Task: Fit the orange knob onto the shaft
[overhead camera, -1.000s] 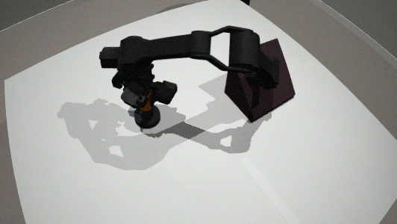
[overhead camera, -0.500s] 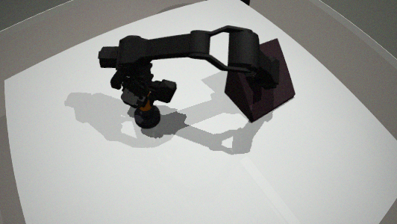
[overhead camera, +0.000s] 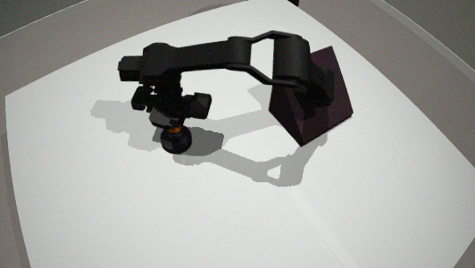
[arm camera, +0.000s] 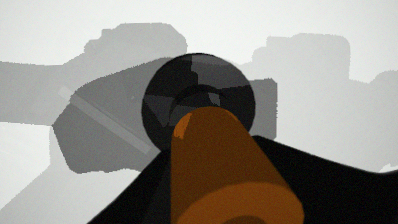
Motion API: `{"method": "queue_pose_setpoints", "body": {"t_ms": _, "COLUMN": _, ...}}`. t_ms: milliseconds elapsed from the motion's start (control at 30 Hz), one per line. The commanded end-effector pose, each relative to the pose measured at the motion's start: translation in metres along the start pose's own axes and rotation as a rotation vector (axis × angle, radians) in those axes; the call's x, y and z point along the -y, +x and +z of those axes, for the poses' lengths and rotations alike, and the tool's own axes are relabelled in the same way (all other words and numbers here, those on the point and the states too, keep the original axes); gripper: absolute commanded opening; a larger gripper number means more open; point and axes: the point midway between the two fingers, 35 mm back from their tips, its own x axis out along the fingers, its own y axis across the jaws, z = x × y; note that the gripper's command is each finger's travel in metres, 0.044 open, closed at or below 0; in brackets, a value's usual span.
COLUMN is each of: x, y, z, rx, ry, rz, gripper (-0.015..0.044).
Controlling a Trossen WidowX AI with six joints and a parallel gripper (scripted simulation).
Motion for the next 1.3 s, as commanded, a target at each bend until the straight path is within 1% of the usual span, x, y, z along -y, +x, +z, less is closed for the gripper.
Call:
{"method": "queue_pose_setpoints", "body": {"t_ms": 0, "x": -0.0009, "y": -0.0005, "z": -0.0001, "rx": 0.000, "ry": -0.007, "rz": -0.003, "gripper": 0.0000}}
{"method": "queue_pose_setpoints", "body": {"t_ms": 867, "x": -0.0004, "y": 0.0017, "z": -0.0006, "rx": 0.000, "ry": -0.007, "rz": -0.003, "gripper": 0.0000}}
{"method": "queue_pose_setpoints", "body": {"t_ms": 1067, "x": -0.0015, "y": -0.0035, "z": 0.0009, "rx": 0.000, "ry": -0.007, "rz": -0.003, "gripper": 0.0000}}
{"method": "queue_pose_setpoints", "body": {"t_ms": 1133, "x": -0.0015, "y": -0.0036, "z": 0.0010, "rx": 0.000, "ry": -0.033, "rz": -0.003, "gripper": 0.0000}}
{"method": "queue_pose_setpoints", "body": {"t_ms": 1267, "x": -0.0007, "y": -0.0039, "z": 0.0015, "rx": 0.000, "ry": -0.176, "rz": -0.003, "gripper": 0.0000}}
